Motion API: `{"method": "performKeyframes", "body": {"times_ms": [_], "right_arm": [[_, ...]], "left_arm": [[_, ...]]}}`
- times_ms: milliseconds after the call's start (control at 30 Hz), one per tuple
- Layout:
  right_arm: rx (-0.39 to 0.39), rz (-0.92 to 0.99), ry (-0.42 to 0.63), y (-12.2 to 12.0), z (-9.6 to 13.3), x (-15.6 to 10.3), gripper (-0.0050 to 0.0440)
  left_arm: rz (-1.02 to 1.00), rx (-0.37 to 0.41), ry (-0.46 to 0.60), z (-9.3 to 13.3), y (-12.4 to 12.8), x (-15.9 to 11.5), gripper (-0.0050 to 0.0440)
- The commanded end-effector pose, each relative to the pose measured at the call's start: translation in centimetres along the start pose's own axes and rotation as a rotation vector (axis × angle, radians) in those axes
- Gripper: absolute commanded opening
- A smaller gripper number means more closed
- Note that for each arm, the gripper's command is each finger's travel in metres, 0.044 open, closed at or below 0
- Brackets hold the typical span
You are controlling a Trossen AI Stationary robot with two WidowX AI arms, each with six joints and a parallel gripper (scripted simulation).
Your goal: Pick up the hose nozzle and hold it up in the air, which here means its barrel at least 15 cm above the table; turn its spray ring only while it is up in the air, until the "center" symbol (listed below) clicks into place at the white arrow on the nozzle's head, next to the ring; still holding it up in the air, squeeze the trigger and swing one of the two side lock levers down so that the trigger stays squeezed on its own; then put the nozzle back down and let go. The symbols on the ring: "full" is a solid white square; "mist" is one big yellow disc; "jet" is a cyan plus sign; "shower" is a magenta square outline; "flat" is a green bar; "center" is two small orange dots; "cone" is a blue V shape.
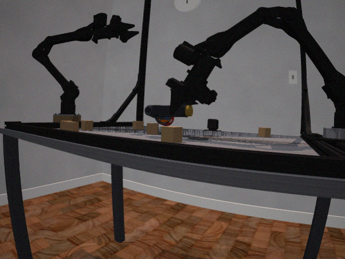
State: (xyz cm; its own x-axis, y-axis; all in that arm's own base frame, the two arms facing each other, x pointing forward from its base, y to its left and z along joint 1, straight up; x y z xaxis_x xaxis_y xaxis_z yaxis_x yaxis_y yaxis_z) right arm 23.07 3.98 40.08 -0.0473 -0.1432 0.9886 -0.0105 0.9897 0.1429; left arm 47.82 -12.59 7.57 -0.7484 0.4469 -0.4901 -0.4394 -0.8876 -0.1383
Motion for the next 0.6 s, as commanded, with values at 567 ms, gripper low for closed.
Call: {"method": "performKeyframes", "body": {"times_ms": [567], "right_arm": [[-0.003,0.004,-0.002,0.0,0.0,0.0,0.0400]], "left_arm": [[0.017,-0.062,0.293,-2.3,0.6,-3.5,0.0000]]}}
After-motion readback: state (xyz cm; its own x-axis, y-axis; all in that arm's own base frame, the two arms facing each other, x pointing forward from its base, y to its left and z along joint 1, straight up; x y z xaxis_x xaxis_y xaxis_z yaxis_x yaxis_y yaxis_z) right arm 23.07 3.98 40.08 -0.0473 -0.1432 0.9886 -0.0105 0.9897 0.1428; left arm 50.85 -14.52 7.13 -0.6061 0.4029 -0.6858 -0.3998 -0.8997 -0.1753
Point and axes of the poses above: on each arm, the point midway between the two fingers, 35 mm back from their tips, its own z axis back along the fingers, its own y axis across the jaws, x = y × z, the point moved 4 cm from there along z, back along the fingers, and after that the axes turned 8 degrees about -z, right-handed, at the moved point
